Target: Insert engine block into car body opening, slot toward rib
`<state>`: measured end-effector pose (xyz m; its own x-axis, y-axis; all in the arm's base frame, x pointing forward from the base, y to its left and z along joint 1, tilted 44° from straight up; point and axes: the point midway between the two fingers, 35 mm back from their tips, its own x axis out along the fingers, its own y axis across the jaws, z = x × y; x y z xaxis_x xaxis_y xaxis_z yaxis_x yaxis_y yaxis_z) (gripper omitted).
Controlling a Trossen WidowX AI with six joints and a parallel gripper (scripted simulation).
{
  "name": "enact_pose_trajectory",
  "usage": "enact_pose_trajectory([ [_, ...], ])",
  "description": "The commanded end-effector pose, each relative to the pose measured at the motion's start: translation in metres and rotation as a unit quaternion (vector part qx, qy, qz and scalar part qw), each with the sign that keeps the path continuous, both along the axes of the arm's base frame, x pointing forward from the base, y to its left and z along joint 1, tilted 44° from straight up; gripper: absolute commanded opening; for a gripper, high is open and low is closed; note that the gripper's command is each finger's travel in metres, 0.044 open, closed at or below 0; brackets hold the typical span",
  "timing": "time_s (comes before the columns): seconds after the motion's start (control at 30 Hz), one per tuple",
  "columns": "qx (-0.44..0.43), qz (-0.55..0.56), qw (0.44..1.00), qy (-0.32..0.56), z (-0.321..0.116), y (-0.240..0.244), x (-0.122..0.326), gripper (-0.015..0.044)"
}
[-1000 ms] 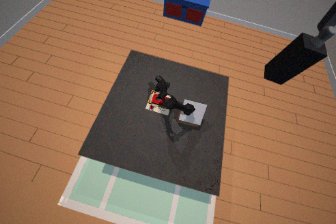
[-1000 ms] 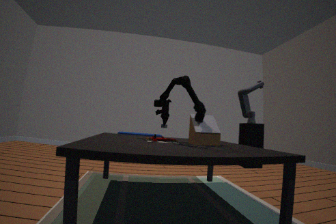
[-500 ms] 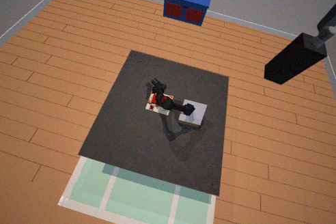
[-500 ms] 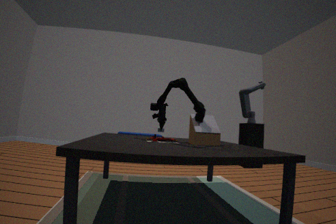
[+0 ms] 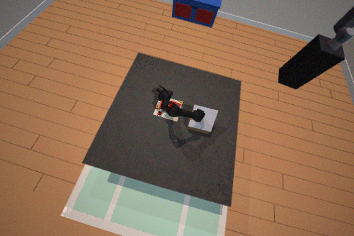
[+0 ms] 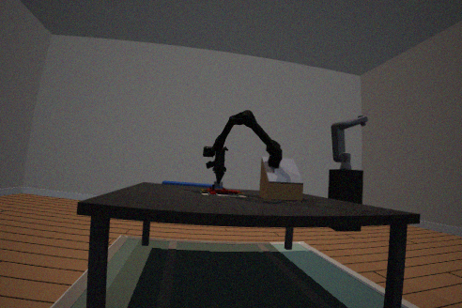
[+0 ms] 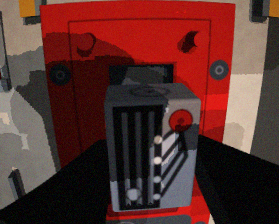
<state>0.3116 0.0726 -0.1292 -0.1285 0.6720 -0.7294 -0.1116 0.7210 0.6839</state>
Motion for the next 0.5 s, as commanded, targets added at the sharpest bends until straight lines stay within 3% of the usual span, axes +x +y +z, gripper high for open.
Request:
enact_pose_trajectory([
  [0.0, 0.002, -0.002, 1.000, -0.003, -0.0006, 0.0016, 0.0041, 0.0079],
  [0.1, 0.001, -0.003, 1.000, -0.003, -0.0007, 0.0017, 0.0041, 0.0157],
  [0.47, 0.001, -0.006, 1.000, 0.000, -0.0013, 0.0009, 0.0035, 0.0158],
])
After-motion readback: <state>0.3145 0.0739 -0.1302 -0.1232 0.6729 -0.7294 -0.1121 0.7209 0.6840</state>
